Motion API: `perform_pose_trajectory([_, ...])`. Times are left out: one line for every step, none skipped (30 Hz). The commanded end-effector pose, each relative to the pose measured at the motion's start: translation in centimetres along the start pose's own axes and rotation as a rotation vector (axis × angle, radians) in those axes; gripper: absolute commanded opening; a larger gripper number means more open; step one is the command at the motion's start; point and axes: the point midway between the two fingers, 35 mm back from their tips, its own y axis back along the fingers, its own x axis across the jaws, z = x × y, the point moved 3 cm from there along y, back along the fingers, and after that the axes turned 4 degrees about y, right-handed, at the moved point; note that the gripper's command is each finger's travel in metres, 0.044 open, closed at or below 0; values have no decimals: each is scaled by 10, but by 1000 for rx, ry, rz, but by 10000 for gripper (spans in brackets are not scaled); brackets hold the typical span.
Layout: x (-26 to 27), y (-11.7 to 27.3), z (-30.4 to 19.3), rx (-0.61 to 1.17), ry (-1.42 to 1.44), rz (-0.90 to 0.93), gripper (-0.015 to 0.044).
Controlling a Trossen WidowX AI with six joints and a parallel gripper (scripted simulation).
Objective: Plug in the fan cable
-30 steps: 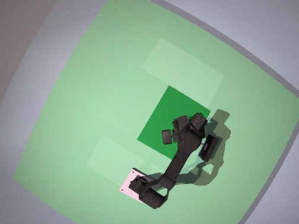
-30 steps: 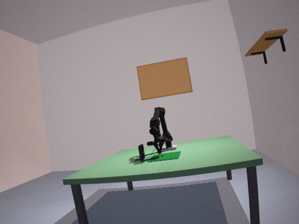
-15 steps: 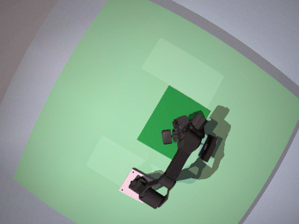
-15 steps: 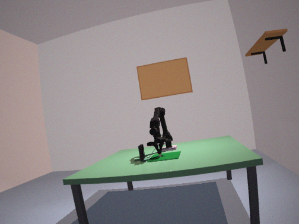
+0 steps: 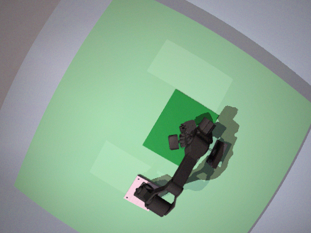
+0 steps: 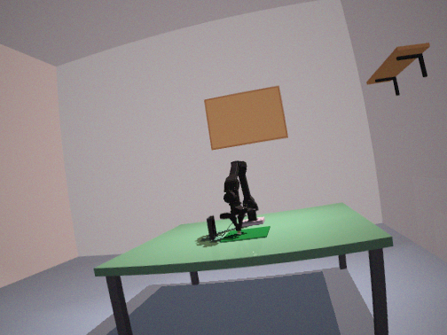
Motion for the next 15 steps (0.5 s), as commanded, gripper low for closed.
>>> perform_pose_trajectory([0, -3, 0, 3, 4, -1, 0])
perform_pose_trajectory([0, -4, 0, 3, 4, -1, 0])
perform_pose_trajectory([0, -5, 0, 3, 4, -1, 0])
perform_pose_trajectory([0, -5, 0, 3, 4, -1, 0])
perform_pose_trajectory([0, -6, 0, 3, 4, -1, 0])
perform_pose_trajectory([0, -6, 0, 3, 4, -1, 0])
perform_pose_trajectory([0, -7, 0, 3, 4, -1, 0])
perform_pose_trajectory([0, -8, 0, 3, 4, -1, 0])
perform_pose_trajectory([0, -8, 0, 3, 4, -1, 0])
perform_pose_trajectory([0, -9, 0, 3, 4, -1, 0])
perform_pose_trajectory([0, -9, 0, 3, 4, -1, 0])
perform_pose_trajectory([0, -10, 0, 3, 4, -1, 0])
perform_pose_trajectory([0, -11, 0, 3, 4, -1, 0])
perform_pose_trajectory([0, -11, 0, 3, 4, -1, 0])
perform_pose_trajectory([0, -12, 0, 3, 4, -1, 0])
